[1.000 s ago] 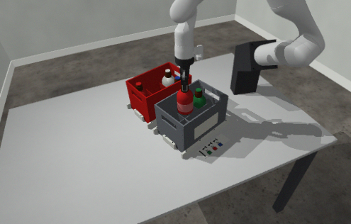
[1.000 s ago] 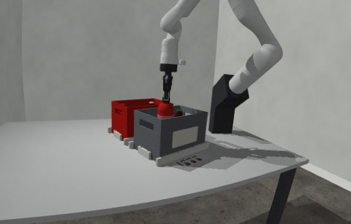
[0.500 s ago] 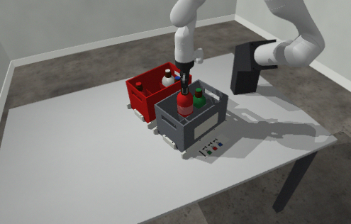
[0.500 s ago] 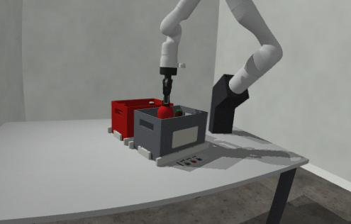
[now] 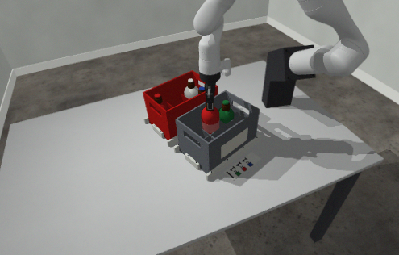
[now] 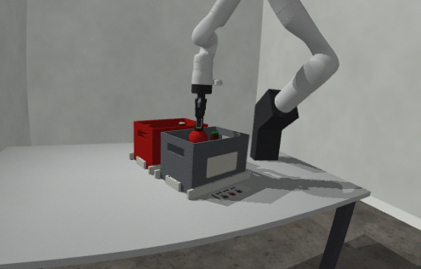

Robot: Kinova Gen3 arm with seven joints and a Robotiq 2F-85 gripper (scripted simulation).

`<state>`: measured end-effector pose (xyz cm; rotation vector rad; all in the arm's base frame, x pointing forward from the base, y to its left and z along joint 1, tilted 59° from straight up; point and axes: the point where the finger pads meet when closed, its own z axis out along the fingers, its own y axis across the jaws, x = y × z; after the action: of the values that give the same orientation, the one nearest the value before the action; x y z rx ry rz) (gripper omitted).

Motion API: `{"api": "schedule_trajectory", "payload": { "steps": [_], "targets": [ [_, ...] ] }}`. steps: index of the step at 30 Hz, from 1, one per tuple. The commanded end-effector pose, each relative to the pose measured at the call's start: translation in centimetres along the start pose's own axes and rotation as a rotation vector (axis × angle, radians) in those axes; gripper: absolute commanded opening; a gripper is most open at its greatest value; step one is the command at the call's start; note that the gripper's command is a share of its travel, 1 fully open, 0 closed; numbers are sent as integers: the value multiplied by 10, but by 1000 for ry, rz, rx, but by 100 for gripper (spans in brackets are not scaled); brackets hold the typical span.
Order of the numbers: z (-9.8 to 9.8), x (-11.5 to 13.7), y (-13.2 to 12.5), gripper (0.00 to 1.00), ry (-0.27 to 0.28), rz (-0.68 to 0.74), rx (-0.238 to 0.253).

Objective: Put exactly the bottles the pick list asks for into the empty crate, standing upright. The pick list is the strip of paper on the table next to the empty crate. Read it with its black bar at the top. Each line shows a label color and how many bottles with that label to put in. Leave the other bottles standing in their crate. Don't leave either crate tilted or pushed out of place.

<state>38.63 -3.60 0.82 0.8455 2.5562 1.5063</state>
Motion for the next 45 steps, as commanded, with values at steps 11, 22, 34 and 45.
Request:
{"api": "schedule_trajectory", "payload": {
  "steps": [11, 22, 34, 45],
  "targets": [
    [10, -1, 0, 10, -2, 0, 0],
    [19, -1, 0, 10, -2, 0, 0],
    [21, -1, 0, 10, -2, 0, 0],
    [21, -1, 0, 10, -2, 0, 0]
  ]
}}
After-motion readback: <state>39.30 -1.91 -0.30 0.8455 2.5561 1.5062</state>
